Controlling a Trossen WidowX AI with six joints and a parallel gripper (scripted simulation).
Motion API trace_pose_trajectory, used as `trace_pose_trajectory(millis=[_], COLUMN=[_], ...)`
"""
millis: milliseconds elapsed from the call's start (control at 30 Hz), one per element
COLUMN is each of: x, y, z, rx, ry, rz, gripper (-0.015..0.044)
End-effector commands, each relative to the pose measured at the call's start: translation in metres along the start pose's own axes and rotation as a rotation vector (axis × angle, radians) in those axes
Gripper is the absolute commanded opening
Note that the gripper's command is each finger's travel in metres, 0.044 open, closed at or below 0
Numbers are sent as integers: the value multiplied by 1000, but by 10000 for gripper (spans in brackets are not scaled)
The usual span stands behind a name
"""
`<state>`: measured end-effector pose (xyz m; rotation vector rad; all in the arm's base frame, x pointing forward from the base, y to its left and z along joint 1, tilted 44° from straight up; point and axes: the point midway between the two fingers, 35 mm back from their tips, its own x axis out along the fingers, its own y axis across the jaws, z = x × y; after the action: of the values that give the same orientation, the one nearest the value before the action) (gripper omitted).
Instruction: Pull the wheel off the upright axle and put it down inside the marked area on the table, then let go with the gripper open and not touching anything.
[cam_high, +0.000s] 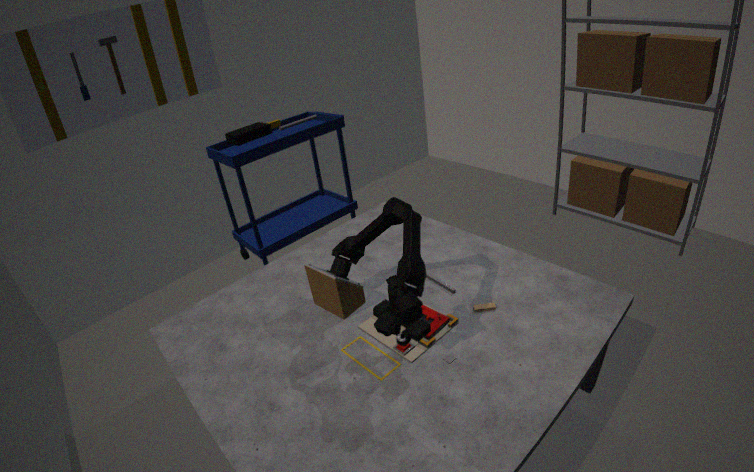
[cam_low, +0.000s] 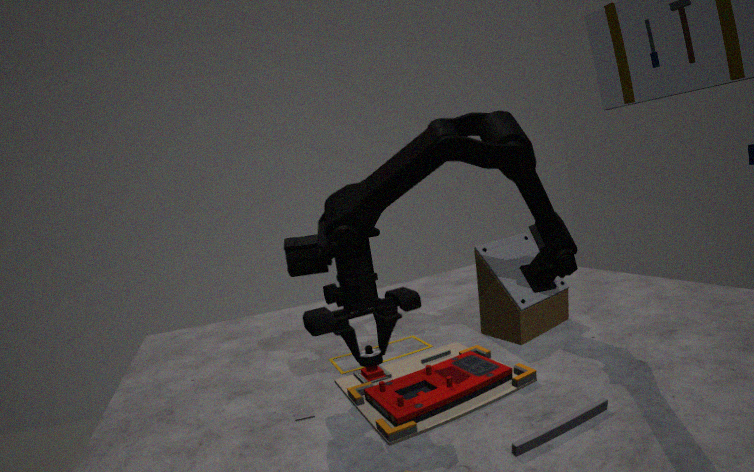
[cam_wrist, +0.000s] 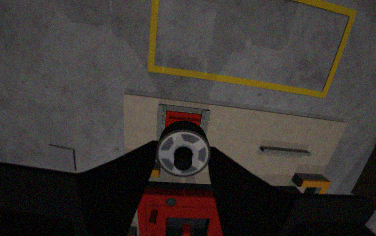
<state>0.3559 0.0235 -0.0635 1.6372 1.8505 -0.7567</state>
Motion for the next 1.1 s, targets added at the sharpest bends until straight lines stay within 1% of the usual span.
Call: trace_pose_trajectory(millis=[0,1067], x=[-4,-15], y=[0,0], z=[1,1], rx=[1,3], ry=[-2,-2], rz=[3,7], gripper=[0,0])
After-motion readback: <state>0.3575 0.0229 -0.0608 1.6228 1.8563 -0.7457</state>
